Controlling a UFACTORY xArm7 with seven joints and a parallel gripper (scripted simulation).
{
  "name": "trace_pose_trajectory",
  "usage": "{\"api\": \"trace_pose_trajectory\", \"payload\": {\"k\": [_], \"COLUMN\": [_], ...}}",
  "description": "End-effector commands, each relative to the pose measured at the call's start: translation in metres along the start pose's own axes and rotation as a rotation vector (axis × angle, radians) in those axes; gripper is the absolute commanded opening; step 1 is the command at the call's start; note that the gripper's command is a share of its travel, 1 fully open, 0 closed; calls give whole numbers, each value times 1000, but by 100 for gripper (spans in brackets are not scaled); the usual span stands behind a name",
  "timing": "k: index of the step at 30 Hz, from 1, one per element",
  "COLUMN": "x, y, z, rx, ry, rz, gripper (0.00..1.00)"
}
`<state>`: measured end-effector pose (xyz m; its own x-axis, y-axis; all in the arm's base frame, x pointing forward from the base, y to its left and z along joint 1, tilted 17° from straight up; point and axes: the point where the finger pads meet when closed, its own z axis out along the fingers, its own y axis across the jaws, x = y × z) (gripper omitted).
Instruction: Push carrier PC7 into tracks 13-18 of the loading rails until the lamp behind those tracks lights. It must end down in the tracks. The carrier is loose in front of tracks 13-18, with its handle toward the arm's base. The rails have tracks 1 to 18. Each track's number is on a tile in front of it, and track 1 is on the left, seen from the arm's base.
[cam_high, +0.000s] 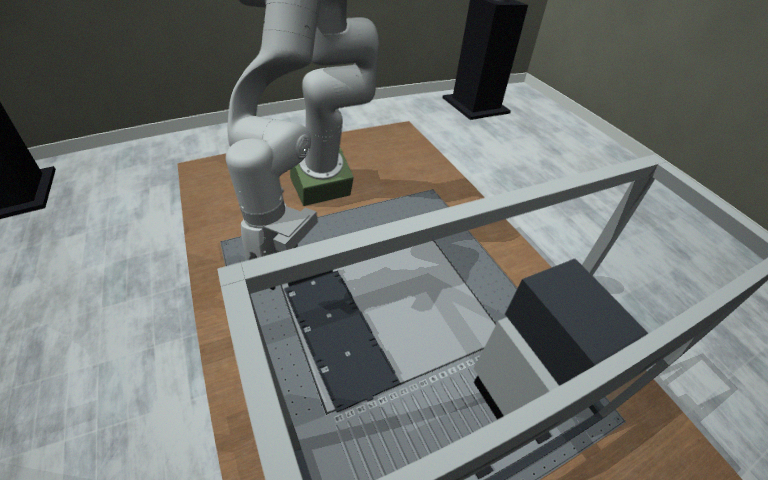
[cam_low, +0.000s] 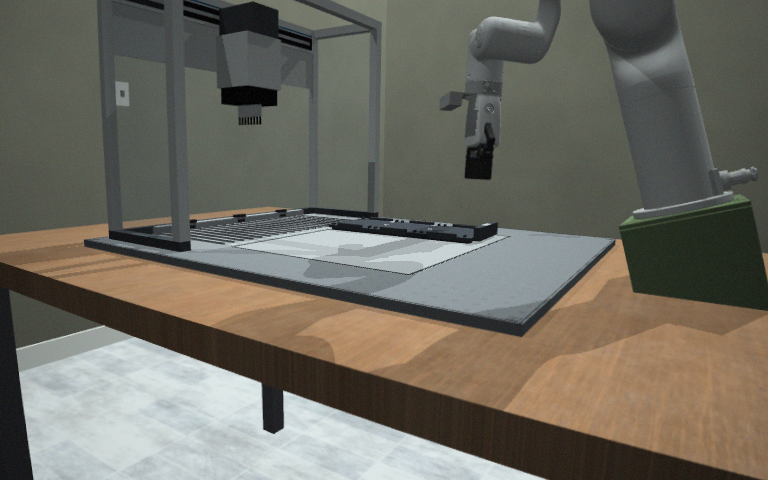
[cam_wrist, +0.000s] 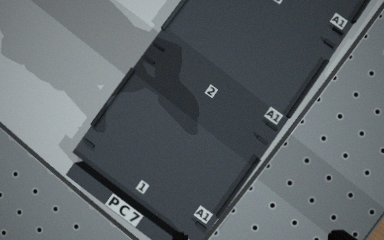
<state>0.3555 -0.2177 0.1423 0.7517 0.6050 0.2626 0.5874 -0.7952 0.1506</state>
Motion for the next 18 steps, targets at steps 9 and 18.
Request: {"api": "trace_pose_trajectory", "payload": {"k": [9, 18], "x": [-13, -23], "y": [-56, -100], "z": [-2, -1], "rx": [-39, -43], "ry": [-30, -25], "rz": [396, 666], "gripper": [82, 82]}}
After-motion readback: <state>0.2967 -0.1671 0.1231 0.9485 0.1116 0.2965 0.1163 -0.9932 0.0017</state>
